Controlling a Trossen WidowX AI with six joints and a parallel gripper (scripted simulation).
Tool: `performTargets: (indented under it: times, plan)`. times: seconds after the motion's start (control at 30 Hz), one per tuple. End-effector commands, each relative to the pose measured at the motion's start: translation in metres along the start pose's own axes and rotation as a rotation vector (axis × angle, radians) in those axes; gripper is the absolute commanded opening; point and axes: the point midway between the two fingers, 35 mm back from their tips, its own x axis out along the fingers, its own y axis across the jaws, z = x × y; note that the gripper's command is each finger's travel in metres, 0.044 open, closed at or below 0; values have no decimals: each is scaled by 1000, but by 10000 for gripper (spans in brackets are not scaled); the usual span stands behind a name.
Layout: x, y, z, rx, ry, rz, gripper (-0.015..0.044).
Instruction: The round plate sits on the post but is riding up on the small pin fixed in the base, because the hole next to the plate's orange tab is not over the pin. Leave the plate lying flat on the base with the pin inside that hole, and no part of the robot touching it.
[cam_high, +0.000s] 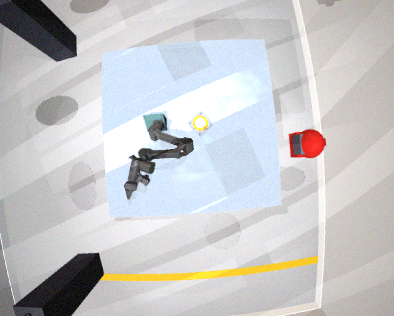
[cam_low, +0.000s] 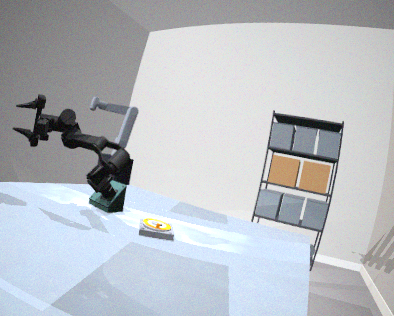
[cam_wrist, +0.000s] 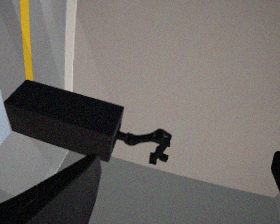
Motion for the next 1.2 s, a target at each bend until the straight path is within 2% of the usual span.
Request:
performTargets:
  times: [0.0, 0.1, 0.23, 0.3, 0.47, 0.57, 0.77, 0.83, 0.87, 1.03, 1.1, 1.17]
  plan:
    - [0, 0, -3, 4, 14, 0, 374]
    - [-4, -5, -53, 63, 210, -15, 295]
    - [-33, -20, -132, 147, 536, -87, 190]
    - [-40, -23, -144, 158, 590, -104, 137]
    - [-109, -51, -214, 213, 945, -255, 6]
    - [-136, -62, -228, 205, 1048, -313, 0]
    - [-237, -98, -257, 207, 1385, -548, 0]
    - [-253, -103, -258, 207, 1434, -588, 0]
    - [-274, -109, -258, 207, 1494, -641, 0]
    - [-368, -133, -239, 194, 1753, -904, 0]
    - [-384, -137, -232, 191, 1792, -959, 0]
    - [-426, -145, -209, 180, 1894, -1118, 0]
